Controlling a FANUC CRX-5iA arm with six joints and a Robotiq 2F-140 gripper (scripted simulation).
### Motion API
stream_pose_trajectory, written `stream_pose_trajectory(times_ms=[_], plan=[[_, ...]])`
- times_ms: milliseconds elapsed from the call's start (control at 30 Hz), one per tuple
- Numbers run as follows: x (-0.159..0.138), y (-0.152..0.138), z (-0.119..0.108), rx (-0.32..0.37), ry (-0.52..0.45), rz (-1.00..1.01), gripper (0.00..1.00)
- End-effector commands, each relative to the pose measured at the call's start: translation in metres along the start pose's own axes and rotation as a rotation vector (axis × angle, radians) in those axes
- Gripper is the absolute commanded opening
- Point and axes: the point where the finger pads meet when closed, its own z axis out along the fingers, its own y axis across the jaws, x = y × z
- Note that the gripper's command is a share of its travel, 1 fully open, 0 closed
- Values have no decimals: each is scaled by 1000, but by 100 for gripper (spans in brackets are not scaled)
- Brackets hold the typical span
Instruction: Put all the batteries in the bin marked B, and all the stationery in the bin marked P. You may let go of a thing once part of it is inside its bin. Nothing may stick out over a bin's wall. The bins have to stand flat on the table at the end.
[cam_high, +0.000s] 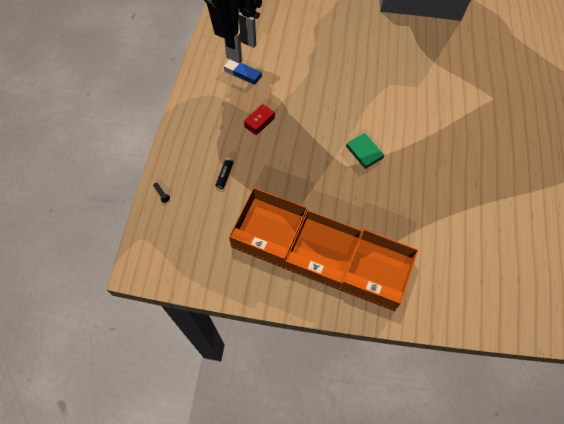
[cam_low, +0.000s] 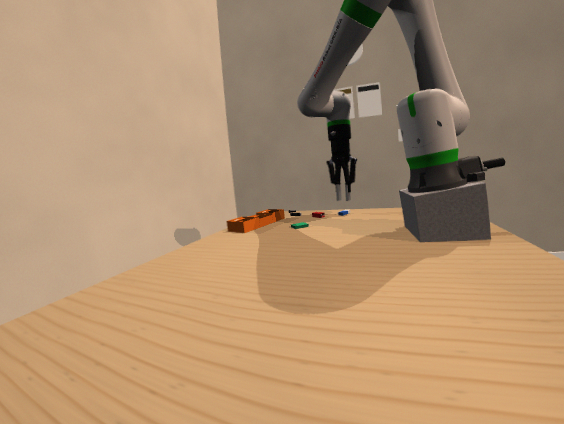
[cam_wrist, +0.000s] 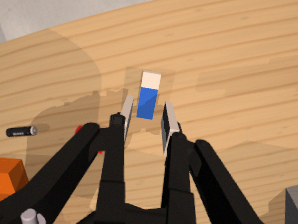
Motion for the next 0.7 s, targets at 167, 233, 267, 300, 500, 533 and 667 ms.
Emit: stream_pose_trajectory(times_ms=[167, 233, 267, 300, 500, 533, 667], plan=[[0, -1, 30, 1, 0, 0, 31], [0, -1, 38, 1, 0, 0, 31], [0, -1, 42, 1, 0, 0, 31], [0, -1, 43, 1, 0, 0, 31], [0, -1, 44, 1, 0, 0, 31], [0, -1, 44, 1, 0, 0, 31], [0, -1, 48, 1, 0, 0, 31]])
